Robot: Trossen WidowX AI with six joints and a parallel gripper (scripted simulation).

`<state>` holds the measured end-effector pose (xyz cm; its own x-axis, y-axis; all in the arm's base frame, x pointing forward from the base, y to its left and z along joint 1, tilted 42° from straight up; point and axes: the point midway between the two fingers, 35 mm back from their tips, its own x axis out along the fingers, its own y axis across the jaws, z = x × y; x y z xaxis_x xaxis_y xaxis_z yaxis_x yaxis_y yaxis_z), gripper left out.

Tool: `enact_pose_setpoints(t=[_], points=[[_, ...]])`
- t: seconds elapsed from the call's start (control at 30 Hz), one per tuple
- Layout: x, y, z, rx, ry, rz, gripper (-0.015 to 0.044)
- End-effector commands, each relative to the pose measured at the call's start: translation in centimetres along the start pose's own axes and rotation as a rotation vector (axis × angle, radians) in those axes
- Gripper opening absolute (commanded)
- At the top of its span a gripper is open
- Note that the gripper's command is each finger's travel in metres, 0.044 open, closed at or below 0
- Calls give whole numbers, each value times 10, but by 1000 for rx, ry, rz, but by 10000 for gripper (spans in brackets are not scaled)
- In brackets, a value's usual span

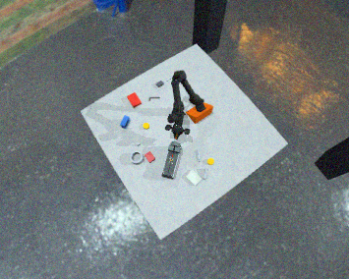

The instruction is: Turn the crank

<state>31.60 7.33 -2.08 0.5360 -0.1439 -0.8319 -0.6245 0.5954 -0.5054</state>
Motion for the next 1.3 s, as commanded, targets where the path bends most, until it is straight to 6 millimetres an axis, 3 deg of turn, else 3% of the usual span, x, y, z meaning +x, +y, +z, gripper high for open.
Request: enact_pose_setpoints(t=[0.0,1.27], points=[[2,-9,-2,12,5,-19,0],[21,-24,-22,11,6,-21,0]])
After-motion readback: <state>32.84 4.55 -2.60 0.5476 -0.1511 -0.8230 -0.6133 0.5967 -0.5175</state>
